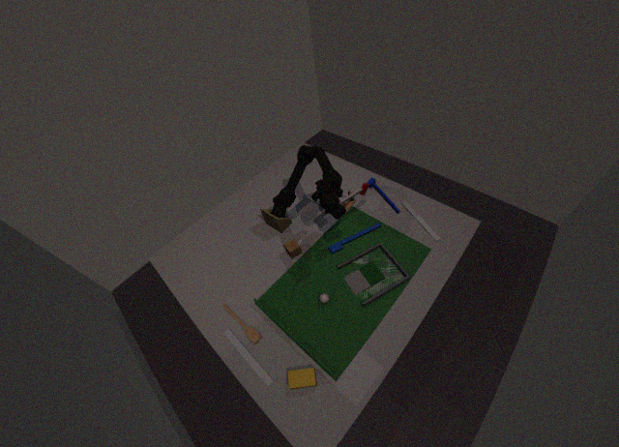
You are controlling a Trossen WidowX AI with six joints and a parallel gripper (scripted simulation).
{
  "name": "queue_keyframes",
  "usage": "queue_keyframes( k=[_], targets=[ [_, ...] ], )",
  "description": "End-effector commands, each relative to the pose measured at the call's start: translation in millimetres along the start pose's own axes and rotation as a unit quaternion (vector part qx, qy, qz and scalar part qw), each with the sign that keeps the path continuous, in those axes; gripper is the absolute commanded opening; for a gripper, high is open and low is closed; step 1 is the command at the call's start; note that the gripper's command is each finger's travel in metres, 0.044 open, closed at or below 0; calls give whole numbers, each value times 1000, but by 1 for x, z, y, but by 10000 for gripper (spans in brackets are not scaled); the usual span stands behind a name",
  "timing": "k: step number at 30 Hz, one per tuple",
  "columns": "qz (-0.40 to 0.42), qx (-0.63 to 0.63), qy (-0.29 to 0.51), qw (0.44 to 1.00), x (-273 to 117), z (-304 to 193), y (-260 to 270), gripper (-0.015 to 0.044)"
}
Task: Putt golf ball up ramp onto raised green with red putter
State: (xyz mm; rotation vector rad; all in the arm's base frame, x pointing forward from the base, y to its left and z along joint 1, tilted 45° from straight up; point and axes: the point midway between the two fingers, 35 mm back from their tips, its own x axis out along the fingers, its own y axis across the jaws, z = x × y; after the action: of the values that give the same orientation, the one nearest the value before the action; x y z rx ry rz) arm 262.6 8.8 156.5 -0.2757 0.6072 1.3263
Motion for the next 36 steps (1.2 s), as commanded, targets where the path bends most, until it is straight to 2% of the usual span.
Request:
queue_keyframes(
  k=[1,9,18,27,36],
  targets=[
    [-15,86,17,996,-12,-25,-20,0],
    [-34,240,45,969,-29,-73,-44,0],
    [-59,407,68,909,-48,-134,-62,0],
    [-85,562,84,819,-65,-199,-69,0],
    [-110,698,92,702,-78,-267,-65,0]
  ],
)
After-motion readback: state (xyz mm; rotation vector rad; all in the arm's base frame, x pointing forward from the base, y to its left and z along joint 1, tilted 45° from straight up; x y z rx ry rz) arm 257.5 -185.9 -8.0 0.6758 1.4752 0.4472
